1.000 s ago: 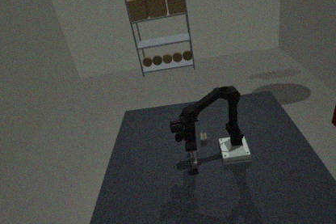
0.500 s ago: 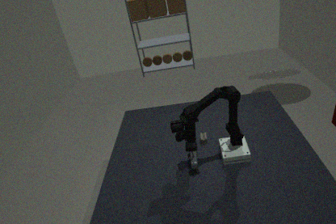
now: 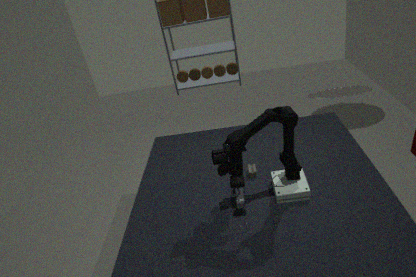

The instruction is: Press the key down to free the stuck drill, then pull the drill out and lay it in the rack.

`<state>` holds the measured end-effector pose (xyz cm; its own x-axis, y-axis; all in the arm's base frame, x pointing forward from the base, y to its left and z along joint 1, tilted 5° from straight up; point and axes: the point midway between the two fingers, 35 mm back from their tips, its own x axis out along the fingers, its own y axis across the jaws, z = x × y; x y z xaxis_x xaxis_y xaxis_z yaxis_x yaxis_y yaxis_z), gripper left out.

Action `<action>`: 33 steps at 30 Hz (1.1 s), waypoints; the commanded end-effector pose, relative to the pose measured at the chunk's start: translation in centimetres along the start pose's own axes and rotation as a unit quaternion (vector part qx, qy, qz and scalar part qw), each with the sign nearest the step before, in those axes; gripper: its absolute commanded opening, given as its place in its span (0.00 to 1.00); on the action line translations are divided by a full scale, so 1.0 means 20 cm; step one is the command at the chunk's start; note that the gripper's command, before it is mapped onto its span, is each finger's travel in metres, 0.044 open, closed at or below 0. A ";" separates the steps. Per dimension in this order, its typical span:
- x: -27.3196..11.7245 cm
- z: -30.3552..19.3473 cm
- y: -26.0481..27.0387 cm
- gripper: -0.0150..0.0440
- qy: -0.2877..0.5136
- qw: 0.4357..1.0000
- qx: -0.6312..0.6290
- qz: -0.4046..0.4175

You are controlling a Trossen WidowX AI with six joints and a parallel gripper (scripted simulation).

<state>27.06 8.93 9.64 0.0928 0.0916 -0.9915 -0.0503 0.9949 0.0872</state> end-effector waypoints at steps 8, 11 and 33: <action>0.14 -0.03 0.01 0.25 0.026 1.000 -0.001 -0.001; 0.14 -0.03 0.01 0.25 0.026 1.000 -0.001 -0.001; -0.08 0.09 -0.28 1.00 0.018 0.965 -0.262 -0.003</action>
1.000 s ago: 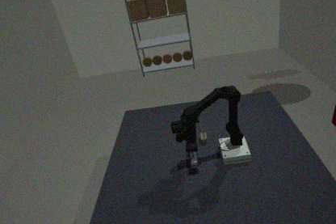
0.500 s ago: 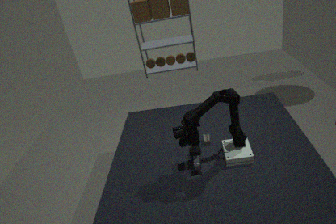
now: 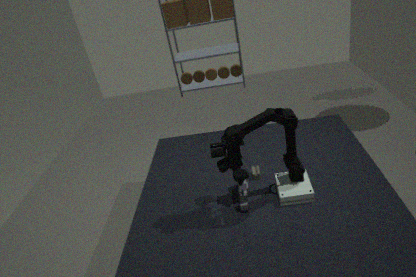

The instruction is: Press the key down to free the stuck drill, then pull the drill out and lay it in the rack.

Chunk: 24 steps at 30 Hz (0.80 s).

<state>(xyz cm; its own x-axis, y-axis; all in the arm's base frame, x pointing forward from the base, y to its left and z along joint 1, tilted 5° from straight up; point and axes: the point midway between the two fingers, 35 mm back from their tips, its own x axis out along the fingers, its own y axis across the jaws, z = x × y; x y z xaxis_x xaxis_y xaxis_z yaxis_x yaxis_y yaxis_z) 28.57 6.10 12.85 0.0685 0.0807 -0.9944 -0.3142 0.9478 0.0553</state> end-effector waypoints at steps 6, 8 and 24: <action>0.18 -0.06 -0.38 1.00 -0.008 0.939 -0.344 -0.022; 0.21 -0.08 -0.45 1.00 -0.010 0.910 -0.413 -0.033; 0.37 -0.27 -0.64 1.00 0.013 0.795 -0.606 0.008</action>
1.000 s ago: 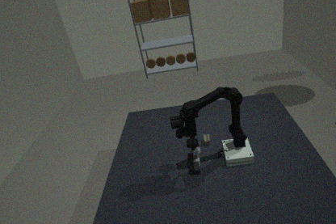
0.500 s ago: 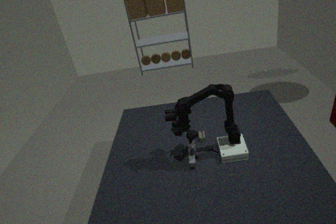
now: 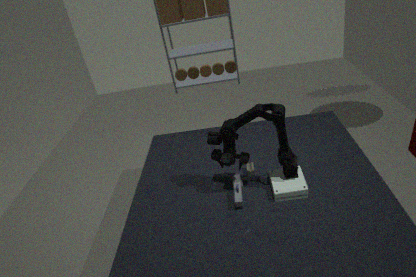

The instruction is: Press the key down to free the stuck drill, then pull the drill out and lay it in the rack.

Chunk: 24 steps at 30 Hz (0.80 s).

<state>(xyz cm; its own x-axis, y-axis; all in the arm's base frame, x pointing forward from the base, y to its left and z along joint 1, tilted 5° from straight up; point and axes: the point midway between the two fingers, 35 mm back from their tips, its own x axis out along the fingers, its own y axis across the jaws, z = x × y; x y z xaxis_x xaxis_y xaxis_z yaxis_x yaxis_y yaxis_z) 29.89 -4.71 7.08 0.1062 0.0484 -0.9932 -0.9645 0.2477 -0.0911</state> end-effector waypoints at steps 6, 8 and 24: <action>0.12 -0.15 0.07 1.00 -0.007 0.989 -0.147 0.034; 0.12 -0.15 0.07 1.00 -0.007 0.989 -0.147 0.034; 0.16 -0.14 0.08 1.00 -0.007 0.989 -0.147 0.034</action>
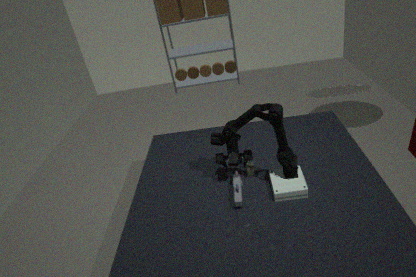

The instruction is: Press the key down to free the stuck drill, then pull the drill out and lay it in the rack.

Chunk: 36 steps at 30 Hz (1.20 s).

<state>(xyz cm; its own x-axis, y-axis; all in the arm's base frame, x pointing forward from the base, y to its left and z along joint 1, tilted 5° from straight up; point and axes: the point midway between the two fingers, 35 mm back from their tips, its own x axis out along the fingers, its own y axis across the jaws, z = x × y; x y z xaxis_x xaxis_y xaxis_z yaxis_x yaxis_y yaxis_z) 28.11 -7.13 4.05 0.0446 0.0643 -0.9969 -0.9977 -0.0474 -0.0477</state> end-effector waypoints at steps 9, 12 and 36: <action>0.10 0.03 0.00 1.00 -0.003 1.000 0.000 0.002; 0.12 0.03 0.00 1.00 -0.003 1.000 0.000 0.002; 0.23 0.07 0.00 0.82 -0.001 1.000 -0.002 0.000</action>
<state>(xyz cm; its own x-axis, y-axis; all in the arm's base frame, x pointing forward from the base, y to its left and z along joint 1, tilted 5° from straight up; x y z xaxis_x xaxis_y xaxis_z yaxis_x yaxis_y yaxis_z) 28.19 -5.47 -0.60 0.0429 0.0666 -0.9969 -0.9976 -0.0517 -0.0464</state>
